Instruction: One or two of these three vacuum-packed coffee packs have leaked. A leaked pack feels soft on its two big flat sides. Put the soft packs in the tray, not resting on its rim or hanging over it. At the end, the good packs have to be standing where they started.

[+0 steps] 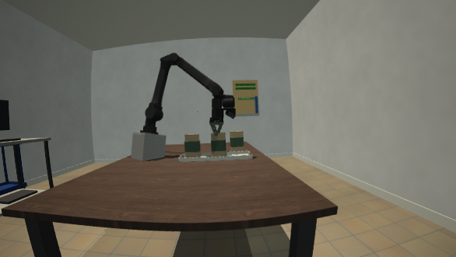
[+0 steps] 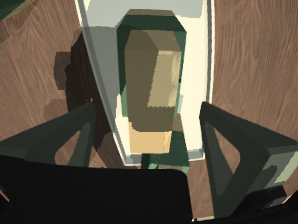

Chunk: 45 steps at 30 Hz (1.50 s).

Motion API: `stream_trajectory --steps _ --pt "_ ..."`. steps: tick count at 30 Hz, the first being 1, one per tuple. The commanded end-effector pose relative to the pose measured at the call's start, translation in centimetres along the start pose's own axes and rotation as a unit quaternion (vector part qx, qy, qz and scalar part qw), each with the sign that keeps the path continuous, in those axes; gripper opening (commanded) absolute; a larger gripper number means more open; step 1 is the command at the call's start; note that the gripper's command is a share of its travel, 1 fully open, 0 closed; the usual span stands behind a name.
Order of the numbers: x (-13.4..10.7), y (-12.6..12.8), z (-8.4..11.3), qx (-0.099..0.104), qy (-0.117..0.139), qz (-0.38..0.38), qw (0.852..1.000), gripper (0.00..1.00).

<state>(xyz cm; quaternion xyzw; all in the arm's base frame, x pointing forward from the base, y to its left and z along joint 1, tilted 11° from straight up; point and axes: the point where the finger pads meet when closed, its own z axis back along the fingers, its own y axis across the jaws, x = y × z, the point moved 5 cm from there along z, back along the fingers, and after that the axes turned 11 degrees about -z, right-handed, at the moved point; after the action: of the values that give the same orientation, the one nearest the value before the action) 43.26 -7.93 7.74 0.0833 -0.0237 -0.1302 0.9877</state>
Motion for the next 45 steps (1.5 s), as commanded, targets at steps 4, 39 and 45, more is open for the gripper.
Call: stream_trajectory --steps 4,39,45 --pt "2.4 0.0 9.3 0.002 -0.055 0.007 0.998 0.77" --pt "1.3 0.1 8.0 0.001 -0.036 0.007 0.999 0.77" --pt "1.3 0.1 8.0 0.001 -0.036 0.007 0.999 0.77"
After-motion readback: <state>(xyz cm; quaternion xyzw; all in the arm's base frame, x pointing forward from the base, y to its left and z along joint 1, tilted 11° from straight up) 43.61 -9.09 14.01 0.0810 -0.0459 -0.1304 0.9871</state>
